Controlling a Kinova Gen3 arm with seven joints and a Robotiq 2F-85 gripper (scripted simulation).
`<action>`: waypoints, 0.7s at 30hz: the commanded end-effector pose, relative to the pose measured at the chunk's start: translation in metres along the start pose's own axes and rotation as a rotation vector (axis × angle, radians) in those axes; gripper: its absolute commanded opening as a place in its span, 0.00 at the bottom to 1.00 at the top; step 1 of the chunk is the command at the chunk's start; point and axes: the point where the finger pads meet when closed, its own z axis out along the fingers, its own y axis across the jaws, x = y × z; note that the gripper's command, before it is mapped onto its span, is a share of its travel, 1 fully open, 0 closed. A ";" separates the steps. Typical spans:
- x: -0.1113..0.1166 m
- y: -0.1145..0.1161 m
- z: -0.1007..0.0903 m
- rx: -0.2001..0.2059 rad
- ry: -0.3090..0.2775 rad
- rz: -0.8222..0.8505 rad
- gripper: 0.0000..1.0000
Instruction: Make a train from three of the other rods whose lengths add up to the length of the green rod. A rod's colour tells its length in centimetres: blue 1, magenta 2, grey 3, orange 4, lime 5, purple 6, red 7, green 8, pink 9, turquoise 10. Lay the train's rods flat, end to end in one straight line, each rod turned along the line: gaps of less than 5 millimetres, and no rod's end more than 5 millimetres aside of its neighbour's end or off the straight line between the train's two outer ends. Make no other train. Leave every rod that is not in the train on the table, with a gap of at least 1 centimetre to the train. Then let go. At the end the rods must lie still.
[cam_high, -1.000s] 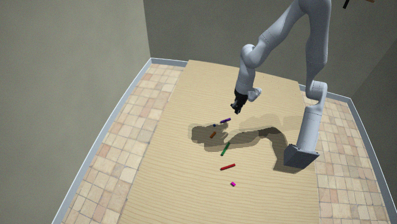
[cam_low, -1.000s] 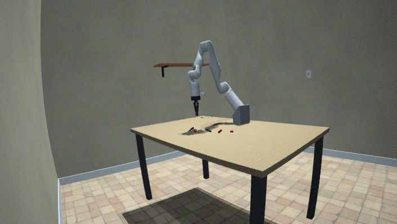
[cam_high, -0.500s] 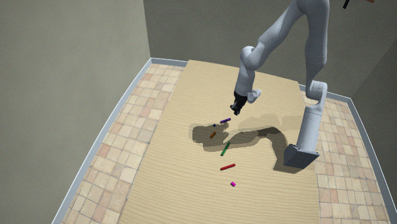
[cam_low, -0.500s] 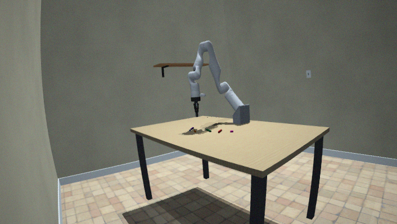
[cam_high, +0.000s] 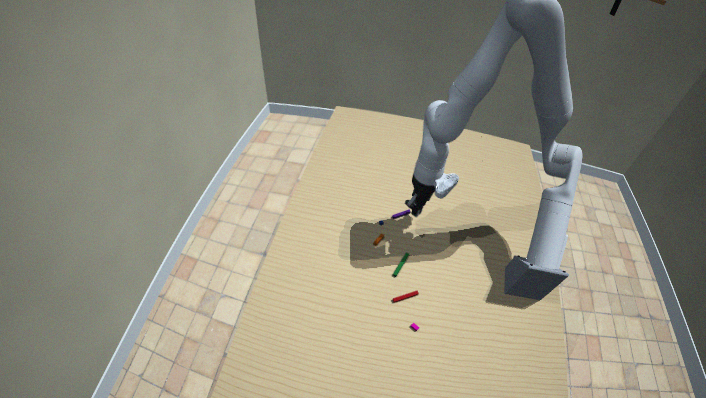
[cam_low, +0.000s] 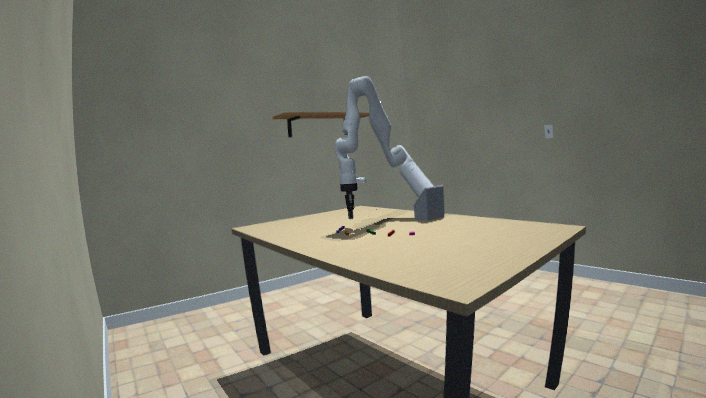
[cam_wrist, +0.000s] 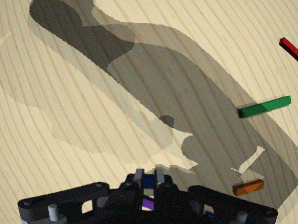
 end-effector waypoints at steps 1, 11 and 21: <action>0.002 -0.007 0.014 0.021 0.013 0.007 0.05; 0.002 -0.008 0.029 0.021 0.013 0.007 0.05; 0.002 -0.008 0.029 0.021 0.013 0.007 0.05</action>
